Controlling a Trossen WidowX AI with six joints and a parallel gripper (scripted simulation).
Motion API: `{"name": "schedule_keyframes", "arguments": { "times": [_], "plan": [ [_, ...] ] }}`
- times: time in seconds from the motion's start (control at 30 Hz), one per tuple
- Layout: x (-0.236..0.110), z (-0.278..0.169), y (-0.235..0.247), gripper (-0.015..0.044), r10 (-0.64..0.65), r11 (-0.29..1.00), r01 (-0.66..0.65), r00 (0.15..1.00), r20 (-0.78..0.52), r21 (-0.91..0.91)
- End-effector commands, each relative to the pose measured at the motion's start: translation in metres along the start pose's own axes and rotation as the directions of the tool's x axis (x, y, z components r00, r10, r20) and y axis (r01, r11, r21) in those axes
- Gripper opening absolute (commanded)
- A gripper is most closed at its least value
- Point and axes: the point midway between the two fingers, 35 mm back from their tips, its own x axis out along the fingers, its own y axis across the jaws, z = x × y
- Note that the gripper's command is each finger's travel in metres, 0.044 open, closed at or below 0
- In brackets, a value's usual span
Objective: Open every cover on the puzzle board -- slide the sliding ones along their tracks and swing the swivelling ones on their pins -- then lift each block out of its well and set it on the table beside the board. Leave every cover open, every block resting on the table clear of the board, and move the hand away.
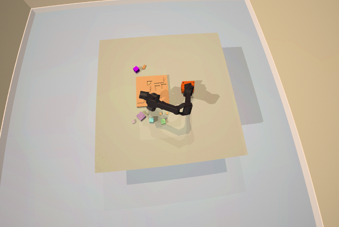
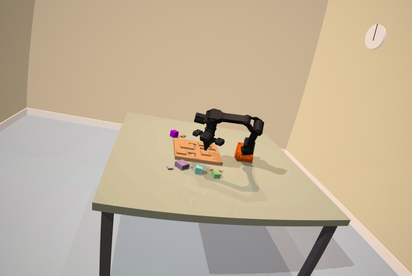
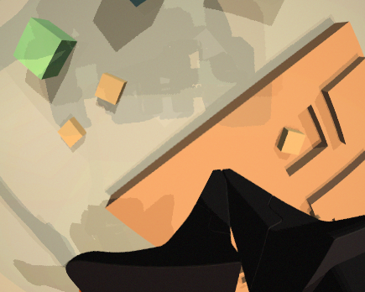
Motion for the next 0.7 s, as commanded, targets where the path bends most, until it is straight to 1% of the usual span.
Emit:
{"name": "schedule_keyframes", "arguments": {
  "times": [0.0,0.33,0.53,0.67],
  "plan": [
    [0.000,-0.003,-0.019,0.0000,-0.001,0.998,0.000,1.000,0.003,0.067],
    [0.004,-0.019,-0.073,0.0000,0.007,0.968,-0.013,1.000,0.024,0.251],
    [0.005,-0.017,-0.078,0.0000,0.007,0.965,-0.014,1.000,0.025,0.263],
    [0.015,-0.016,-0.078,0.0000,0.007,0.965,-0.013,1.000,0.025,0.263]
  ]
}}
